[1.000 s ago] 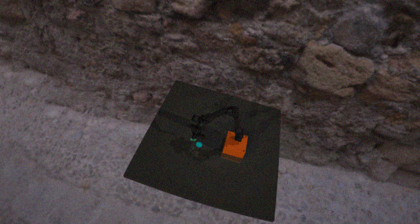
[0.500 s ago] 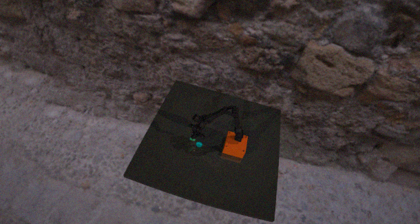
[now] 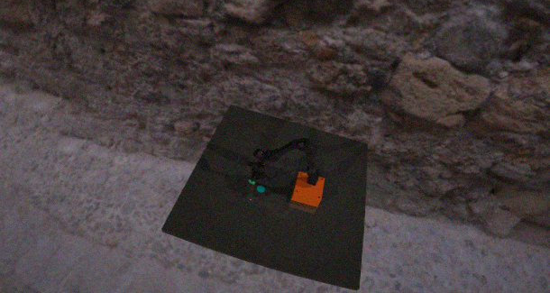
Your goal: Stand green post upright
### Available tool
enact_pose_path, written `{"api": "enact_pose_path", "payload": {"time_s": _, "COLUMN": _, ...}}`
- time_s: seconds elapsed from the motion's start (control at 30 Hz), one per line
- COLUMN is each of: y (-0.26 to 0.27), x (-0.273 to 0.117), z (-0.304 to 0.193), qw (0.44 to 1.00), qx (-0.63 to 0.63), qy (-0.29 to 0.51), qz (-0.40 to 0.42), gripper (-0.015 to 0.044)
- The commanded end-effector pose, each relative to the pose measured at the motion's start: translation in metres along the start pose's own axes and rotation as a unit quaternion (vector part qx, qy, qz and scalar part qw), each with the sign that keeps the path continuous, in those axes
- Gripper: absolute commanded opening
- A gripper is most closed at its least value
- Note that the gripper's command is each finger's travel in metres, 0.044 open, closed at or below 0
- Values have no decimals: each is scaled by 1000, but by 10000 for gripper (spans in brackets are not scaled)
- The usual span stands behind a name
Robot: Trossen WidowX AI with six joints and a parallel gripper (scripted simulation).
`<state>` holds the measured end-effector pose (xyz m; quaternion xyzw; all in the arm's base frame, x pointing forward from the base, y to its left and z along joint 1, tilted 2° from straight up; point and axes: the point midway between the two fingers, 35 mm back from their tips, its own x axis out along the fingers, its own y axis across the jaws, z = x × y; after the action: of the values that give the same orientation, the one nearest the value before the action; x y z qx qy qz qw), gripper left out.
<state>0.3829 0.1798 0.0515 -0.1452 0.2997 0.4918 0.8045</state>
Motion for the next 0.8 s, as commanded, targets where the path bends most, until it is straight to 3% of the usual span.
{"api": "enact_pose_path", "payload": {"time_s": 0.0, "y": -1, "x": -1, "z": 0, "qw": 1000, "qx": 3, "qy": -14, "qz": 2, "gripper": 23}}
{"api": "enact_pose_path", "payload": {"time_s": 0.77, "y": -1, "x": -10, "z": -2, "qw": 996, "qx": -1, "qy": -84, "qz": 13, "gripper": 23}}
